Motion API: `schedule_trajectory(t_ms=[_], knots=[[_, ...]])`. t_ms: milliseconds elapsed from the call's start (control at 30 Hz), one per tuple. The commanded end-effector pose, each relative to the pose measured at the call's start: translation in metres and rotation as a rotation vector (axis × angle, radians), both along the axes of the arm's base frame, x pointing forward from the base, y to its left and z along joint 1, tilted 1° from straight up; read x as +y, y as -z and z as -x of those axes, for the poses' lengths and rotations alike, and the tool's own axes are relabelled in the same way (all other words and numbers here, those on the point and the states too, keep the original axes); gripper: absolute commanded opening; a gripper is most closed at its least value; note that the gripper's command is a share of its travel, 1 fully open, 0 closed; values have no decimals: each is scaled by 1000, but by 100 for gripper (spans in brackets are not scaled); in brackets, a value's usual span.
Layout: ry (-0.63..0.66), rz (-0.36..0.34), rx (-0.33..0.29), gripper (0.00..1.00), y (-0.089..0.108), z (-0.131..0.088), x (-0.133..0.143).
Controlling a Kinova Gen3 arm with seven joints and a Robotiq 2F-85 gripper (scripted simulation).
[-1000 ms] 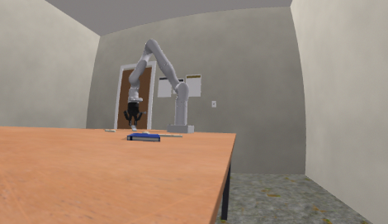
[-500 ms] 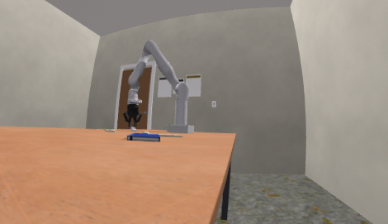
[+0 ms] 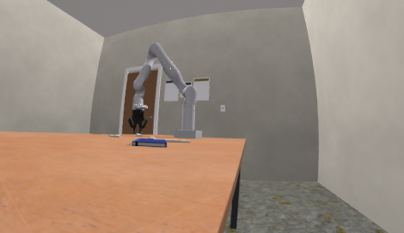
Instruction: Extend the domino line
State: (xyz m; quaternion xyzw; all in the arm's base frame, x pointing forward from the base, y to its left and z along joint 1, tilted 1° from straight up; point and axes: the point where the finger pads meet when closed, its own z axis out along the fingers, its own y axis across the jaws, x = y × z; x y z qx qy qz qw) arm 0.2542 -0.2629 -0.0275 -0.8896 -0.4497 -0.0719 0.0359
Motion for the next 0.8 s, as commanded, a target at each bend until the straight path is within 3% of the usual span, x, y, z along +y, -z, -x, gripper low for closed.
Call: schedule_trajectory(t_ms=[0, 767], knots=[[-1, -2, 1, 35, 2, 0, 1], [-1, -2, 1, 35, 7, 1, 0]])
